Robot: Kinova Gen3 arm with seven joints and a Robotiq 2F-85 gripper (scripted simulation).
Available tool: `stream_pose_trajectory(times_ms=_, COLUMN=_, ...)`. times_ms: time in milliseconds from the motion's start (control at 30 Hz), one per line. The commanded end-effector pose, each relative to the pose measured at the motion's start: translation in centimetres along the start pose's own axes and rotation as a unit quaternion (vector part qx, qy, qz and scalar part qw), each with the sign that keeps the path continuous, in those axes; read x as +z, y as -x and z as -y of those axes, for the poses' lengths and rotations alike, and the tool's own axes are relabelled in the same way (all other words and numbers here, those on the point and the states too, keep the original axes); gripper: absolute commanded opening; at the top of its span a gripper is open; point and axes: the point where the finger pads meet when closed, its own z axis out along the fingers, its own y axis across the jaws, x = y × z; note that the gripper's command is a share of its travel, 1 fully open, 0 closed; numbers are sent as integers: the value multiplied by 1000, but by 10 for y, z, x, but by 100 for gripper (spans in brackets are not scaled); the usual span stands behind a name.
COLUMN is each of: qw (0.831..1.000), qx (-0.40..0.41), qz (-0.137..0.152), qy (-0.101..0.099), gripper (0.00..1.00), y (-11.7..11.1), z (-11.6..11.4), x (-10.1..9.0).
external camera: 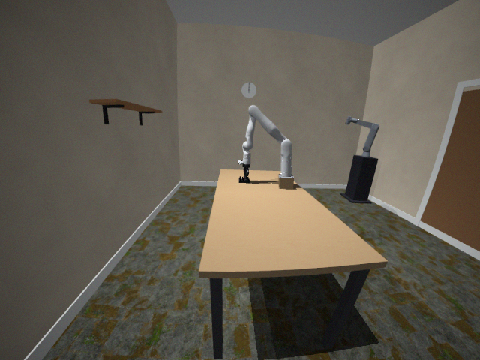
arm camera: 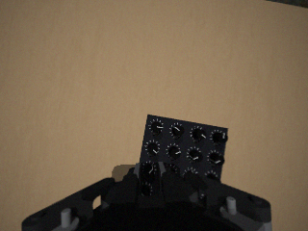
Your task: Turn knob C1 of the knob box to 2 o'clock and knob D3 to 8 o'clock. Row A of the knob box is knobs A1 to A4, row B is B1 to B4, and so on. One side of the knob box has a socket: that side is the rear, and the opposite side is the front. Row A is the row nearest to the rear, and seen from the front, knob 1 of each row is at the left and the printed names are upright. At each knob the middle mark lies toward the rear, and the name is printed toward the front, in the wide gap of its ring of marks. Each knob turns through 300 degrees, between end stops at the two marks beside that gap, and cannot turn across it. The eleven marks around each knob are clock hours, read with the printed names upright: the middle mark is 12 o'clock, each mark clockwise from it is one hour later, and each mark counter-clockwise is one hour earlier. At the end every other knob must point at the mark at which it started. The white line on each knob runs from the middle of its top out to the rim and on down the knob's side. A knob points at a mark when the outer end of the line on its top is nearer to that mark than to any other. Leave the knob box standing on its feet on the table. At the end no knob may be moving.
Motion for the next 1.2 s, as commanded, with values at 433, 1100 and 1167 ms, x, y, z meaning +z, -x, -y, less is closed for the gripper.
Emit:
stream_pose_trajectory(times_ms=433, qw=1000, qx=0, qz=0, qy=-1, gripper=19, y=0, z=1, x=1)
stream_pose_trajectory(times_ms=1100, qw=1000, qx=0, qz=0, qy=-1, gripper=8, y=0, z=1, x=1)
stream_pose_trajectory(times_ms=1167, qw=1000, qx=0, qz=0, qy=-1, gripper=8, y=0, z=1, x=1)
